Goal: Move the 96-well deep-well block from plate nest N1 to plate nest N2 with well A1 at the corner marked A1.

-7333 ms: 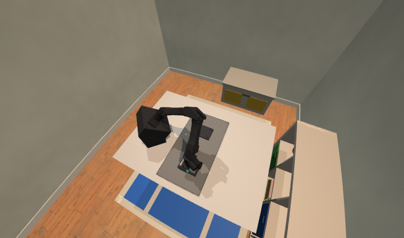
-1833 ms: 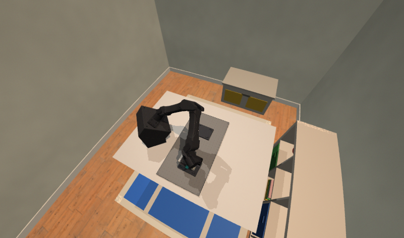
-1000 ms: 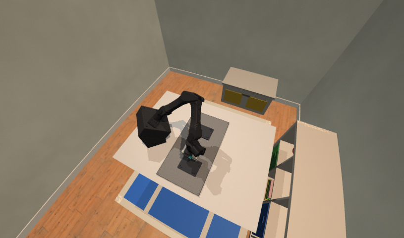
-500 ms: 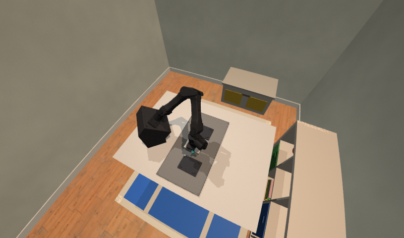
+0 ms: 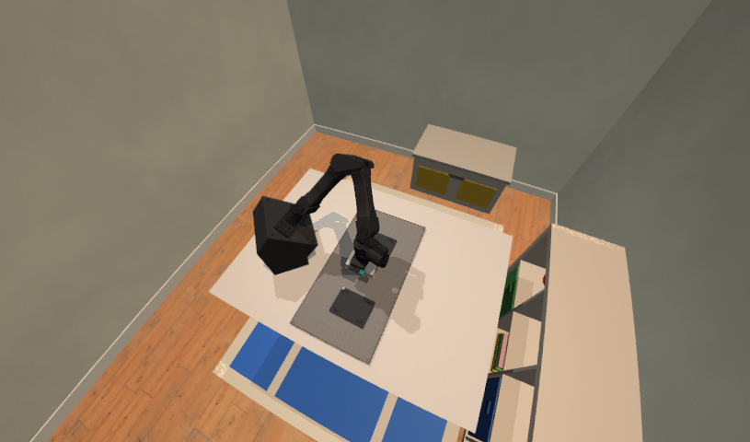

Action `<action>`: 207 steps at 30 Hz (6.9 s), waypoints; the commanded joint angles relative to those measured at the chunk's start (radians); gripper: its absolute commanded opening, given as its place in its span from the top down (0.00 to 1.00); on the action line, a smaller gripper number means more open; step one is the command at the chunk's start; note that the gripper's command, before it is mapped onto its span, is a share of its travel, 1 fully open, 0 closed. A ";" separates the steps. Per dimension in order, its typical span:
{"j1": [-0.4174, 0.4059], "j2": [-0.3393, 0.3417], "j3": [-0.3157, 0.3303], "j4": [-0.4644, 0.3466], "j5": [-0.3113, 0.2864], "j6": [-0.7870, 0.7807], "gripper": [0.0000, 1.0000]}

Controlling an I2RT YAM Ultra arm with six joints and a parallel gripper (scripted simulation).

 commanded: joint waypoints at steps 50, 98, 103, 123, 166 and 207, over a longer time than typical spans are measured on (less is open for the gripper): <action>0.470 -0.322 -0.037 0.005 0.247 0.515 1.00; 0.534 -0.334 -0.020 -0.002 0.286 0.571 1.00; 0.534 -0.334 -0.020 -0.002 0.285 0.571 1.00; 0.565 -0.273 -0.035 0.083 0.305 0.597 1.00; 0.631 -0.106 -0.048 0.282 0.347 0.652 1.00; 0.639 -0.098 -0.060 0.304 0.351 0.658 1.00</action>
